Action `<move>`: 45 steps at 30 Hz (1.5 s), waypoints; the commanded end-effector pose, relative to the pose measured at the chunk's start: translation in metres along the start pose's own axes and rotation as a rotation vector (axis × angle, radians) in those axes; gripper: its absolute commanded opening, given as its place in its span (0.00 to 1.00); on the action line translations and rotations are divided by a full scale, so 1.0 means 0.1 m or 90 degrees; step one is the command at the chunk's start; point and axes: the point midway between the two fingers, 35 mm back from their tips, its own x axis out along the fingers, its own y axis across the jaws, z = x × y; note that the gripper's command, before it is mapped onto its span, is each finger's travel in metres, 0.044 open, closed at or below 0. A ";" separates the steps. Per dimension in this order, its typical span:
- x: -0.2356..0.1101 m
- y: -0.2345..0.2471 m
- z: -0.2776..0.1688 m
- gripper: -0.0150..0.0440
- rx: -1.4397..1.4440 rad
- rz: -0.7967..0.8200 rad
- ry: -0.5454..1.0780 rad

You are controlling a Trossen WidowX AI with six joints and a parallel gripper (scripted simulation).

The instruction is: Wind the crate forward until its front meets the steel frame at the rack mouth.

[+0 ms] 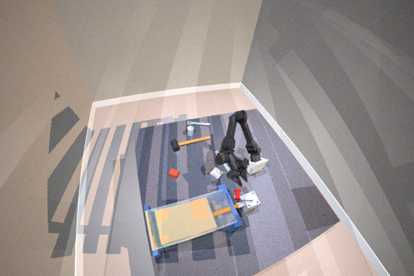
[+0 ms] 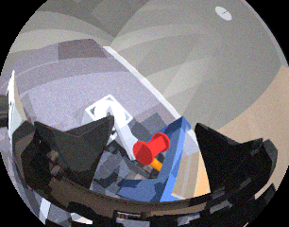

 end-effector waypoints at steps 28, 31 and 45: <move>0.57 -0.23 0.28 1.00 1.210 -0.161 0.663; 0.59 -0.24 0.31 1.00 1.271 -0.244 0.701; 0.67 -0.30 0.48 1.00 1.486 -0.719 0.738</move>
